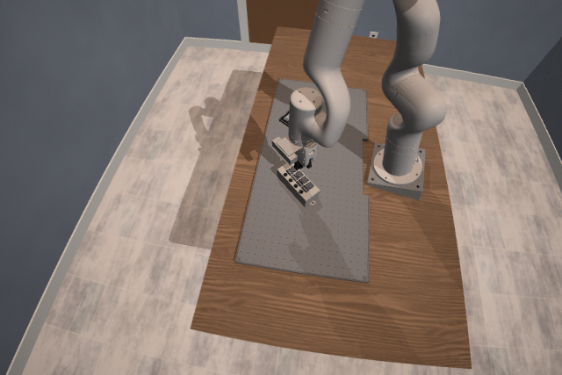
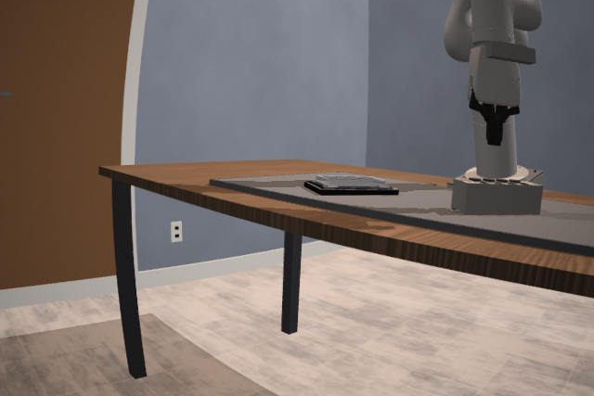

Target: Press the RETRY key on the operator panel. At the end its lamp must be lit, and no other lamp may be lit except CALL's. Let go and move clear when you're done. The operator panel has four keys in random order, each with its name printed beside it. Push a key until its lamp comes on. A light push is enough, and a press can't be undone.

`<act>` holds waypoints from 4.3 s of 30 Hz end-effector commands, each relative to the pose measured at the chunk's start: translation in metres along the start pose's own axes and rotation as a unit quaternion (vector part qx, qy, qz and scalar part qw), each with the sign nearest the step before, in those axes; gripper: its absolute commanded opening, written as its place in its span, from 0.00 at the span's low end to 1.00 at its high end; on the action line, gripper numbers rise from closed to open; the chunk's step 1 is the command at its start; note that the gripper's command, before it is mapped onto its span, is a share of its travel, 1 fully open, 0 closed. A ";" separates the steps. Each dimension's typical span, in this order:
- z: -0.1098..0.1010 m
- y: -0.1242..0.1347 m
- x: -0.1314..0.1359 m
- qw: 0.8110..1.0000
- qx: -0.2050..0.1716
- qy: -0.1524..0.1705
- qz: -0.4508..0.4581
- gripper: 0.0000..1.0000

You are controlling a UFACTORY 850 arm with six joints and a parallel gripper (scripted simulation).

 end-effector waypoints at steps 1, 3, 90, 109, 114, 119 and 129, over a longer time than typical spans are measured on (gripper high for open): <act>0.000 0.013 -0.010 1.000 0.005 0.000 -0.009 0.00; 0.000 0.013 -0.010 1.000 0.005 0.000 -0.009 0.00; 0.030 0.005 0.021 1.000 0.005 0.000 -0.009 0.00; 0.030 0.005 0.021 1.000 0.005 0.000 -0.009 0.00; 0.021 0.011 -0.001 1.000 0.005 0.000 -0.009 0.00; 0.012 0.018 -0.023 1.000 0.005 0.000 -0.009 0.00; 0.000 0.027 -0.053 1.000 0.005 0.000 -0.009 0.00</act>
Point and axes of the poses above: the point where the finger pads meet when closed, its own z axis out along the fingers, its own x axis across the jaws, y = z × x, the point moved 8 cm from there along -z, back along the fingers, and after that the axes turned 13 degrees about z, right-handed, at the moved point
